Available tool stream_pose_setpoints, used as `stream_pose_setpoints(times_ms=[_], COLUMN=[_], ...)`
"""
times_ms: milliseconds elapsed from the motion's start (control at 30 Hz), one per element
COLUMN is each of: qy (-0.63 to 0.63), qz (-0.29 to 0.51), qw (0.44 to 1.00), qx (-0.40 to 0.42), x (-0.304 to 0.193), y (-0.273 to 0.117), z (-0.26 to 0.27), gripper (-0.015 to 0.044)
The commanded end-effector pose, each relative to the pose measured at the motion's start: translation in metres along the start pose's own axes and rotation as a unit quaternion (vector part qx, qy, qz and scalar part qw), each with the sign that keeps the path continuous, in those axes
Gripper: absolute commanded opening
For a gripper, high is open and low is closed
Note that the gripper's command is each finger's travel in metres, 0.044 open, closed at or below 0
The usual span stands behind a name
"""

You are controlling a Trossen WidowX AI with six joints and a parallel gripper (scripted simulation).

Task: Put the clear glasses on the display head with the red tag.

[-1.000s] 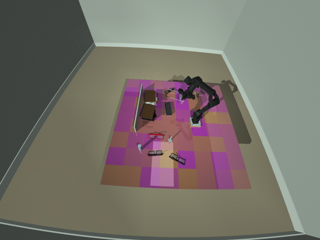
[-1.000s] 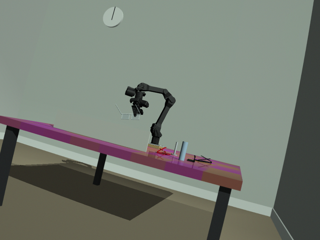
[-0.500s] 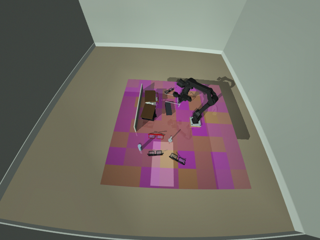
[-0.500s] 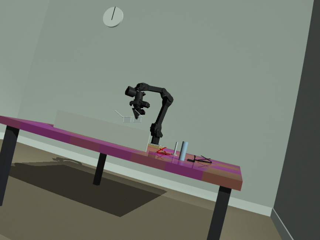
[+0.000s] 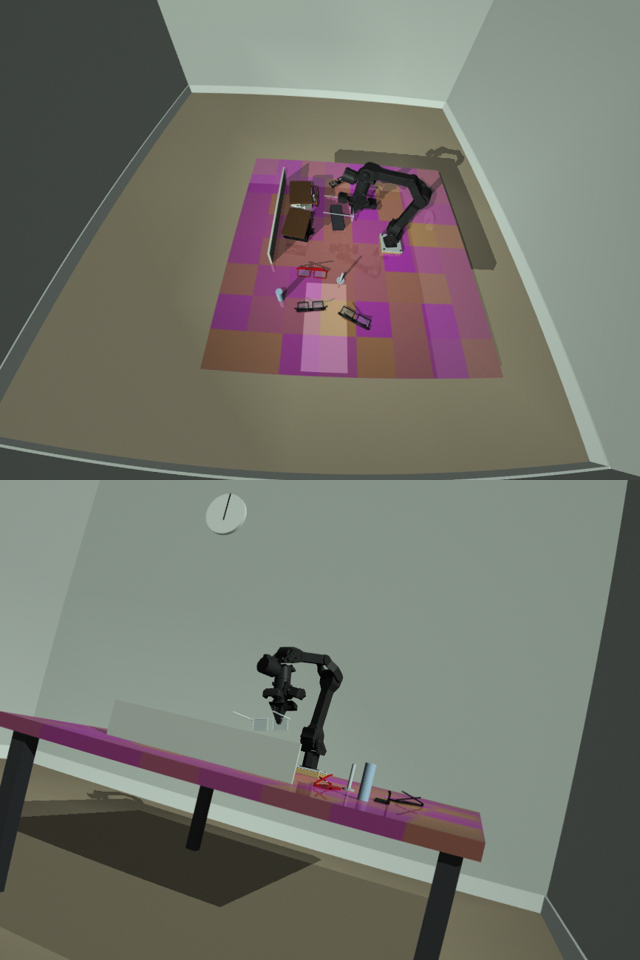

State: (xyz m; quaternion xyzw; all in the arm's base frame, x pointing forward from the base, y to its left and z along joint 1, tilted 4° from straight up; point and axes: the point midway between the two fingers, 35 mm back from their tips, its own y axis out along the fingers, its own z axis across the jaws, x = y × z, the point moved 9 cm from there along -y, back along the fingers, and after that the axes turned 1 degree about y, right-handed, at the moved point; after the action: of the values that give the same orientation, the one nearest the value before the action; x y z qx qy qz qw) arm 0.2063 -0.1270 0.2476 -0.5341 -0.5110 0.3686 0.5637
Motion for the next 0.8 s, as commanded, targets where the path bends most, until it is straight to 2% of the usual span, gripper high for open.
stream_pose_setpoints(times_ms=[0,767], qy=[0.008,0.045], qz=[0.009,0.083], qw=[1.000,0.994], qx=[0.012,0.057], x=[0.011,0.096], y=[0.007,0.051], z=[-0.008,-0.037], gripper=[0.0000,0.0000])
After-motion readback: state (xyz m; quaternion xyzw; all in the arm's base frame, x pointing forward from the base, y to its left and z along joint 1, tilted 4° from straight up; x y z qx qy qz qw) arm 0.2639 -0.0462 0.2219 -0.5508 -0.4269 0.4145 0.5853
